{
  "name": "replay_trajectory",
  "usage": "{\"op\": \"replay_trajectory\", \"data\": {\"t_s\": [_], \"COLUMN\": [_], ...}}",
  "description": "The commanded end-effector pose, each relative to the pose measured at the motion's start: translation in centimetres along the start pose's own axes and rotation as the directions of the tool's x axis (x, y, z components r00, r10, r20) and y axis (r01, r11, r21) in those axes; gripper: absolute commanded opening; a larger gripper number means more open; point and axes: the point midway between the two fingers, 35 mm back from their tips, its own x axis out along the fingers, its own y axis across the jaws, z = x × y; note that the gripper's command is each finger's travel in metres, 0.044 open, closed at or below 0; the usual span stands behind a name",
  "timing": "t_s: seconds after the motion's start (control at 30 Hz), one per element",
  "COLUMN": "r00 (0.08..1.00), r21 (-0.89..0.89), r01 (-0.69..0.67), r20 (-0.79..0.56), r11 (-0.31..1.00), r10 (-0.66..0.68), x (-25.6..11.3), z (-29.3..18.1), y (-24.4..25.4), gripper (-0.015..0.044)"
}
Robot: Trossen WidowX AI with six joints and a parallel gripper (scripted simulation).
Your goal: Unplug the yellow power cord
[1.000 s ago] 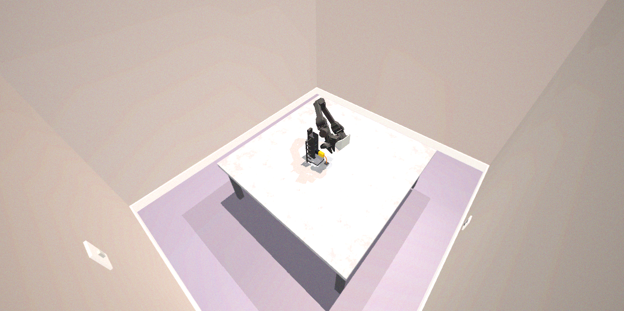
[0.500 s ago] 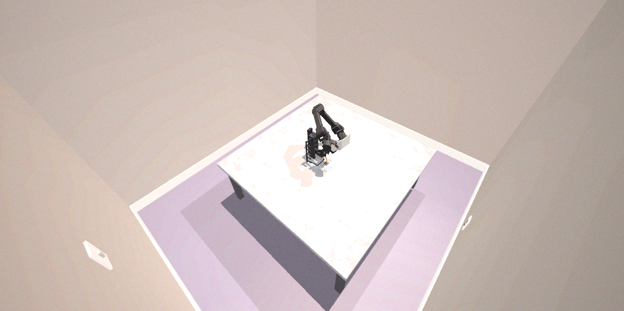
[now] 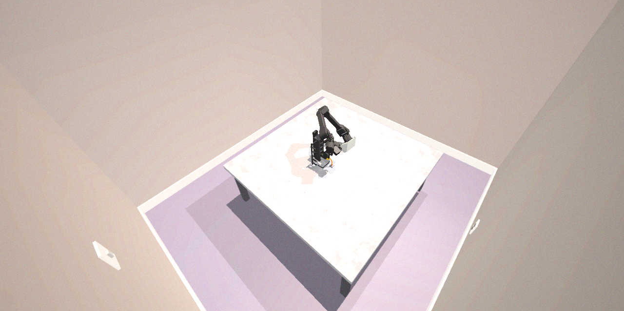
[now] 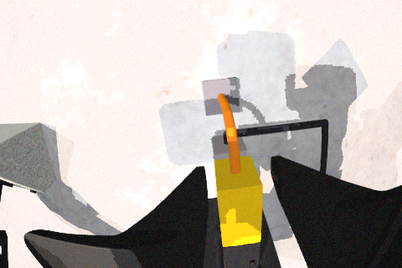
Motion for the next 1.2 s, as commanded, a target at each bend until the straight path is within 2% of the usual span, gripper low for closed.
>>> {"op": "replay_trajectory", "data": {"t_s": [0.0,0.8,0.93,1.17], "r00": [1.000,1.000,1.000,1.000], "r21": [-0.002,-0.002,0.003,0.003], "r01": [0.004,0.003,0.002,0.002], "r20": [-0.001,-0.003,0.000,0.000], "r11": [1.000,1.000,1.000,1.000], "r10": [-0.004,-0.003,-0.002,-0.002], "x": [-0.1,1.1,0.9,0.9], "z": [-0.8,-2.3,-2.3,-2.3], "y": [0.0,0.0,0.0,0.0], "gripper": [0.0160,0.0160,0.0055,0.0008]}}
